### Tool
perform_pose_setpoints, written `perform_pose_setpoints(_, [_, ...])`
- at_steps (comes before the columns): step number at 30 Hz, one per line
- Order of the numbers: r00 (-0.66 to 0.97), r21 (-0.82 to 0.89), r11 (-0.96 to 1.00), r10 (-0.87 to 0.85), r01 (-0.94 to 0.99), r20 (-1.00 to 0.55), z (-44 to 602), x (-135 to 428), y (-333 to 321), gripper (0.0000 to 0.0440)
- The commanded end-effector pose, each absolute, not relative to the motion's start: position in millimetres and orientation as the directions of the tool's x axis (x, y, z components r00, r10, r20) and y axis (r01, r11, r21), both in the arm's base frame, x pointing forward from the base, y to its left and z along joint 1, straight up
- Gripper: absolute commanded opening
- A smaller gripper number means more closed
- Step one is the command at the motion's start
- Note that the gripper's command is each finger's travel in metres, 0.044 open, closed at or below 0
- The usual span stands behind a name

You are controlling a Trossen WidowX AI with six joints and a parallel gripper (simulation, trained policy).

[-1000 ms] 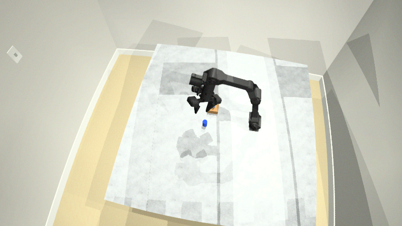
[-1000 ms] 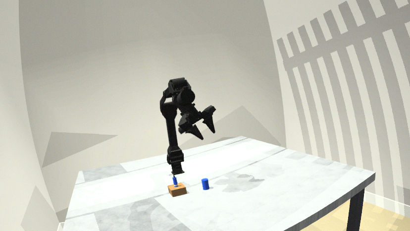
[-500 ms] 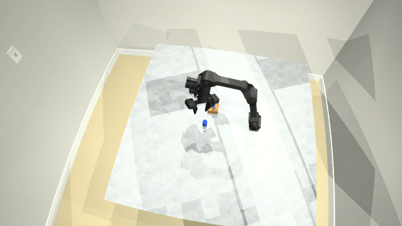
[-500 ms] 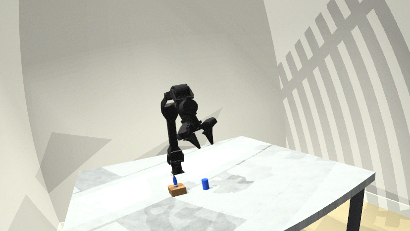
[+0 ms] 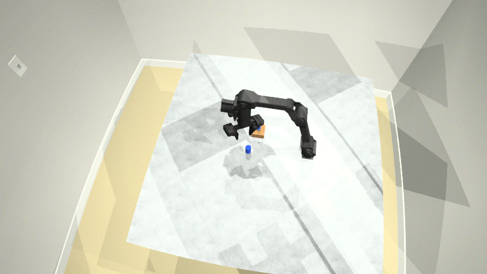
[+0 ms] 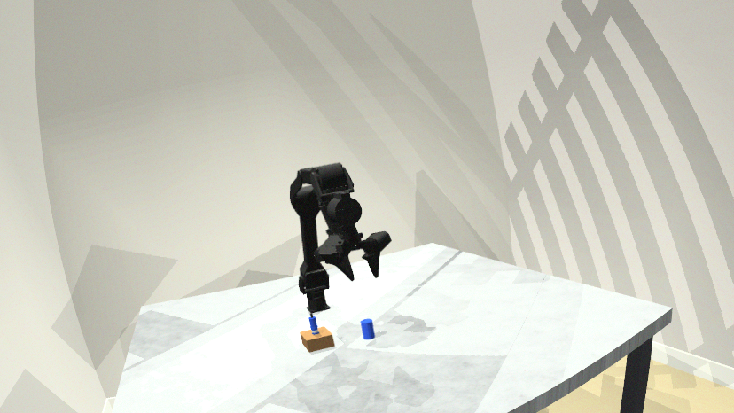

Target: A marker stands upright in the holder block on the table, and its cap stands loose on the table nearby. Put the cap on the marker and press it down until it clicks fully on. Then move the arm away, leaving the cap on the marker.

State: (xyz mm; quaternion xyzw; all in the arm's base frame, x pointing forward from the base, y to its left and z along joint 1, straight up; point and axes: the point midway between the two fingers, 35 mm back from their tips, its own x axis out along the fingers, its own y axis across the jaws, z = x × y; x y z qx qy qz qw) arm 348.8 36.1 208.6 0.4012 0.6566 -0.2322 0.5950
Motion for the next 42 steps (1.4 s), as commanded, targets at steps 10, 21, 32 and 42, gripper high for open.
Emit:
perform_pose_setpoints(10, [-0.079,0.029,0.608,0.150,0.793,-0.985,174,345,28,0.0328])
perform_pose_setpoints(21, [-0.146,-0.064,0.637,0.077,0.768,-0.986,148,343,27,0.0323])
perform_pose_setpoints(32, [-0.196,-0.126,0.671,0.030,0.731,-0.980,121,339,32,0.0310])
perform_pose_setpoints(42, [-0.226,-0.151,0.707,0.013,0.691,-0.974,95,334,37,0.0292])
